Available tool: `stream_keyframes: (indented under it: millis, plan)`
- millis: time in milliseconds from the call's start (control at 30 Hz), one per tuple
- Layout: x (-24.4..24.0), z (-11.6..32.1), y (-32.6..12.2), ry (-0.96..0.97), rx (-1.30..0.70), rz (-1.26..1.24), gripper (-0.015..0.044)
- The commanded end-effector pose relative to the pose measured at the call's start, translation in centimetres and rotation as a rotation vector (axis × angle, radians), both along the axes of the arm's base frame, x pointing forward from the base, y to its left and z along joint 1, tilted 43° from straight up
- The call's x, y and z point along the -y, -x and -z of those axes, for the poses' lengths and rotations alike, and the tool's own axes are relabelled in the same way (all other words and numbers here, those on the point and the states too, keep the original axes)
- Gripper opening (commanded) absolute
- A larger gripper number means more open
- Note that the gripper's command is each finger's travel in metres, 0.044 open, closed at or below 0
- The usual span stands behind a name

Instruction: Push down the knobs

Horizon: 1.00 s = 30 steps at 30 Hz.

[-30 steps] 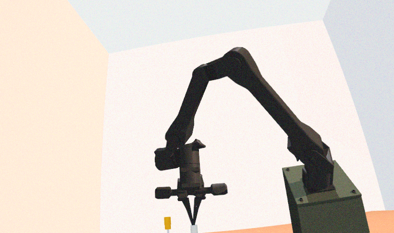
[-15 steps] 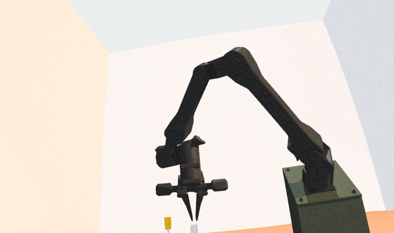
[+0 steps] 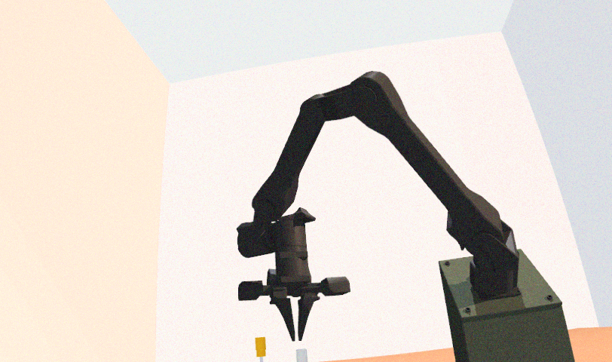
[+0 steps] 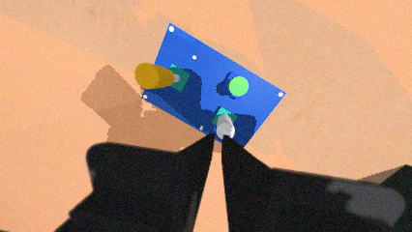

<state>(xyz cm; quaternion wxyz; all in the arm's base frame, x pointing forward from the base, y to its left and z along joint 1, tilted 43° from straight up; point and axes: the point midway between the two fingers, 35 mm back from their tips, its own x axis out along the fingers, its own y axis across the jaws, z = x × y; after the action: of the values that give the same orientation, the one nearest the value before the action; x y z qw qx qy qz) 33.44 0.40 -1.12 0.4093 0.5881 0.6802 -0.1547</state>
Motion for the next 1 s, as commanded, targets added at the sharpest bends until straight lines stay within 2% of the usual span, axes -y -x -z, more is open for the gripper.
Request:
stream_keyframes:
  millis: [0, 967]
  plan:
    - [0.5, -0.6, -1.0, 0.015, 0.107, -0.104, 0.0000]
    - [4.1, -2.3, -5.6, 0.032, 0.779, -0.857, 0.0000]
